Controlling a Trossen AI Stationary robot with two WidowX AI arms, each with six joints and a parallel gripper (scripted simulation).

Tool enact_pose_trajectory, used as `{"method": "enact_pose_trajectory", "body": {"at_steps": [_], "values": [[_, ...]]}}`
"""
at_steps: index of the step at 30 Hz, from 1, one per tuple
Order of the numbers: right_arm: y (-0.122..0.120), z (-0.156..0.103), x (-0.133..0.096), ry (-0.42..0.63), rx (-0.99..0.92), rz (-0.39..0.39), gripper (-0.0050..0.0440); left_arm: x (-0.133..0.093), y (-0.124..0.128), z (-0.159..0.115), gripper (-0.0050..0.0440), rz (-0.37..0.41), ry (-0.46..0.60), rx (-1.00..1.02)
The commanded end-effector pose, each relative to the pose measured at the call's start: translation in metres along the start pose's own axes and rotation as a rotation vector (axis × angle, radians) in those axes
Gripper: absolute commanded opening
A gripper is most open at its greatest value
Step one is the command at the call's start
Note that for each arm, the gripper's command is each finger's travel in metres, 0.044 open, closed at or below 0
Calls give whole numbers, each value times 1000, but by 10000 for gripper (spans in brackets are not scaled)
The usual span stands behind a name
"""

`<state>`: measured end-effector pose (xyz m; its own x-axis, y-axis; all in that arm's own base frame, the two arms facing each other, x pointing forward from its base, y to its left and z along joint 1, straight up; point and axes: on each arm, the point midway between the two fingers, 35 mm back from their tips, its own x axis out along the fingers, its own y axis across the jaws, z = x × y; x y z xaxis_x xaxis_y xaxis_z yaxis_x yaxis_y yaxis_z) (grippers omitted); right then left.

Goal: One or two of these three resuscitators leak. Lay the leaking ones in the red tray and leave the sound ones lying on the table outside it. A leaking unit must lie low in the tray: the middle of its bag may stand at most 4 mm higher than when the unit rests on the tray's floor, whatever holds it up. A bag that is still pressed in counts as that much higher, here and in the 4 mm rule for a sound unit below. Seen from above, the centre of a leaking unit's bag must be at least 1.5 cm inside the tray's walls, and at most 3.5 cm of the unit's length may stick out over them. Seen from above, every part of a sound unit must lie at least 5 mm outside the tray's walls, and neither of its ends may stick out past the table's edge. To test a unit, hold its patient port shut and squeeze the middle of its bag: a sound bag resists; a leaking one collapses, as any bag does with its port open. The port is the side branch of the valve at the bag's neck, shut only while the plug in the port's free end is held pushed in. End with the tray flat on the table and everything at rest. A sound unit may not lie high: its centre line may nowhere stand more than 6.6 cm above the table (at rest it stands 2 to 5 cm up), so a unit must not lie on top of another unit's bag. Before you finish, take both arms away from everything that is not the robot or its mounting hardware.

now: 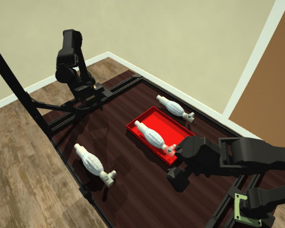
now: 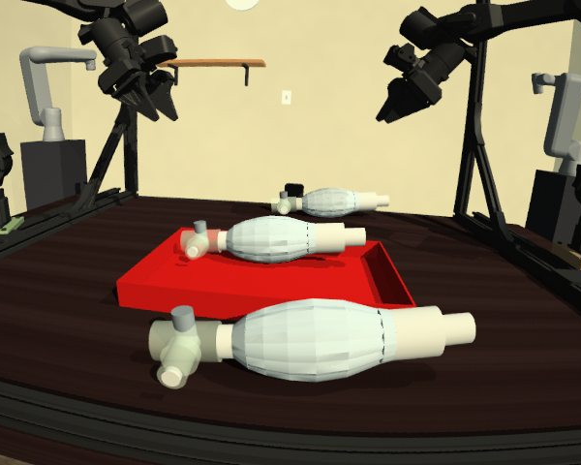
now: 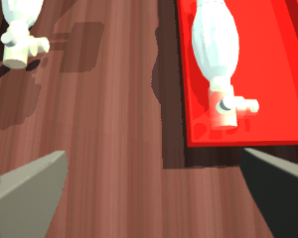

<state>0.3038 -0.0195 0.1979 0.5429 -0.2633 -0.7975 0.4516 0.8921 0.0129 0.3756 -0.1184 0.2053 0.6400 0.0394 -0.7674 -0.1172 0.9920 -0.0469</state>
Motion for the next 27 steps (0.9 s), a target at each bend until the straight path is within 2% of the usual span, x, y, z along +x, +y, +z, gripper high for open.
{"method": "enact_pose_trajectory", "body": {"at_steps": [1, 2, 9, 19, 25, 27], "values": [[1, 0, 0, 1, -3, 1, 409, 45, -37, 14, 440, 31, 40, -7], [1, 0, 0, 1, -3, 1, 409, 55, -45, 16, 440, 36, 45, -10], [0, 0, 0, 2, -3, -1, 409, 57, -44, 13, 440, 36, 56, -1], [0, 0, 0, 2, -3, -1, 409, 139, -105, 13, 440, 80, 83, -26], [0, 0, 0, 2, -3, -1, 409, 139, -105, 13, 440, 80, 83, -26], [15, 19, 10, 0, -8, 3, 409, 136, -100, 7, 440, 79, 97, -12]]}}
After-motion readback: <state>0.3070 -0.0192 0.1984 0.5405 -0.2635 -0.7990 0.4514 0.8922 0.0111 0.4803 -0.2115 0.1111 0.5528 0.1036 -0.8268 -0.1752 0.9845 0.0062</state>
